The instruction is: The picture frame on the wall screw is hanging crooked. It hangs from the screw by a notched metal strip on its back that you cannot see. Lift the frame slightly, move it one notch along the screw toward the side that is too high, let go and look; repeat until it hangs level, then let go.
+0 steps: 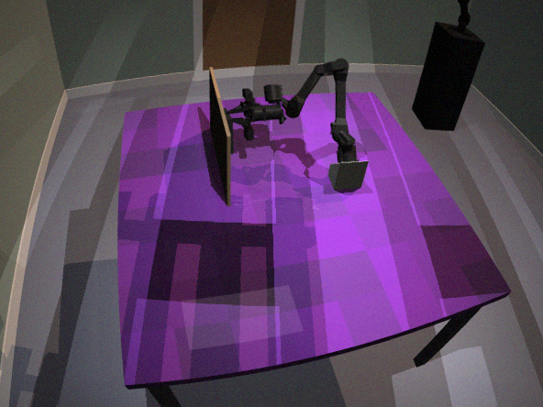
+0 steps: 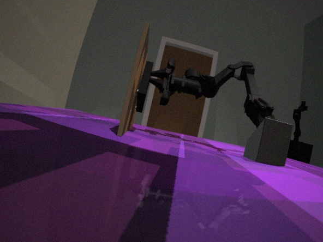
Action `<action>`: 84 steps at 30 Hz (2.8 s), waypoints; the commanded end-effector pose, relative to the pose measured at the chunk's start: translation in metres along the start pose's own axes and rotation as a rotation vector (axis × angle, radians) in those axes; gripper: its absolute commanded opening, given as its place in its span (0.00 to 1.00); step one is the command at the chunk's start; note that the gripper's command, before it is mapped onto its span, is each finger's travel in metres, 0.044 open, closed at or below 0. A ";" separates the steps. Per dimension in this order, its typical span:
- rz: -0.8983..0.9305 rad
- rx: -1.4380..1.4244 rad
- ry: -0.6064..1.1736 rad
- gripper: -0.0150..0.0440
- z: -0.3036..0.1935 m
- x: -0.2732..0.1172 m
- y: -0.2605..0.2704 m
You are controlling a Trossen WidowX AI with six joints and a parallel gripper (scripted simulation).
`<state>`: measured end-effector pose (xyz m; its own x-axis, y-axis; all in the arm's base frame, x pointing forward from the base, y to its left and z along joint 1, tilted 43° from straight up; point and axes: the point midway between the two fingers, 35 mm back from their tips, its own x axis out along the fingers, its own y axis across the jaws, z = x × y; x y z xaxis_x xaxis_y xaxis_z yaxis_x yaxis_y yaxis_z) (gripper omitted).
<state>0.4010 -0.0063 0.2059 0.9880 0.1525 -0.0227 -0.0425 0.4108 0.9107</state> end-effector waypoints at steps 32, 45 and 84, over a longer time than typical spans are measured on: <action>0.001 0.004 0.000 0.25 0.000 0.000 0.006; 0.001 0.004 0.000 0.25 0.000 0.000 0.008; 0.001 0.004 0.000 0.25 -0.001 0.000 0.008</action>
<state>0.4005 -0.0030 0.2111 0.9884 0.1490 -0.0301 -0.0342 0.4106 0.9112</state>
